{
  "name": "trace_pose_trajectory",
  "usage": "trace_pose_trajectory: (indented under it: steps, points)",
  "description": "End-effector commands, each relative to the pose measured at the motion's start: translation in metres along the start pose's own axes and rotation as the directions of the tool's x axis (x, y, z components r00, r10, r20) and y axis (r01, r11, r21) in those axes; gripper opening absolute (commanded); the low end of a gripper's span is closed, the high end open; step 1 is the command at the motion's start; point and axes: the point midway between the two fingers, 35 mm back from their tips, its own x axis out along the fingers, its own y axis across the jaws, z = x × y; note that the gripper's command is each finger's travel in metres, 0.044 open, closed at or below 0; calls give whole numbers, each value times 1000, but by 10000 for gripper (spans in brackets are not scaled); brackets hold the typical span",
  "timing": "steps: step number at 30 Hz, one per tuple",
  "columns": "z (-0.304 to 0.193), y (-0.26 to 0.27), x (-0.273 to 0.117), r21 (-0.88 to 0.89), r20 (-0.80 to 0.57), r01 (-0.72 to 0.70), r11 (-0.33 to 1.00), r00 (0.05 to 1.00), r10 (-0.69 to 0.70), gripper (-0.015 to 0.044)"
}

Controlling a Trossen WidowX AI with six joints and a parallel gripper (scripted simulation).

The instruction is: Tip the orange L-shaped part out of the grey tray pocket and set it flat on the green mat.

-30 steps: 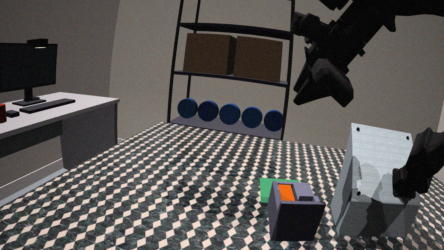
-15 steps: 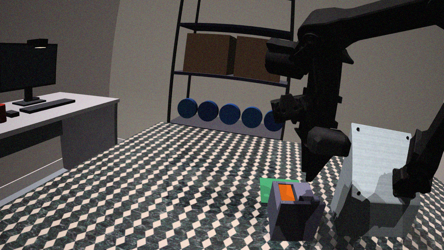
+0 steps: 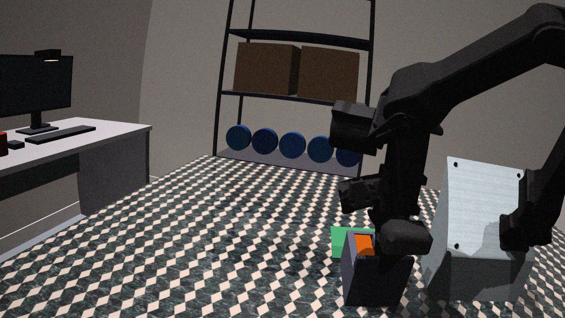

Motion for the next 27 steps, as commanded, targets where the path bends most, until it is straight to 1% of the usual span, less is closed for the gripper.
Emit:
trace_pose_trajectory:
  steps: [1,18,27]
  points:
    - [-1,0,6,7,-1,-3,1000,1000,3,180]
    - [-1,1,34,7,-1,-5,1000,1000,5,180]
    - [-1,2,33,0,-2,-9,1000,1000,9,180]
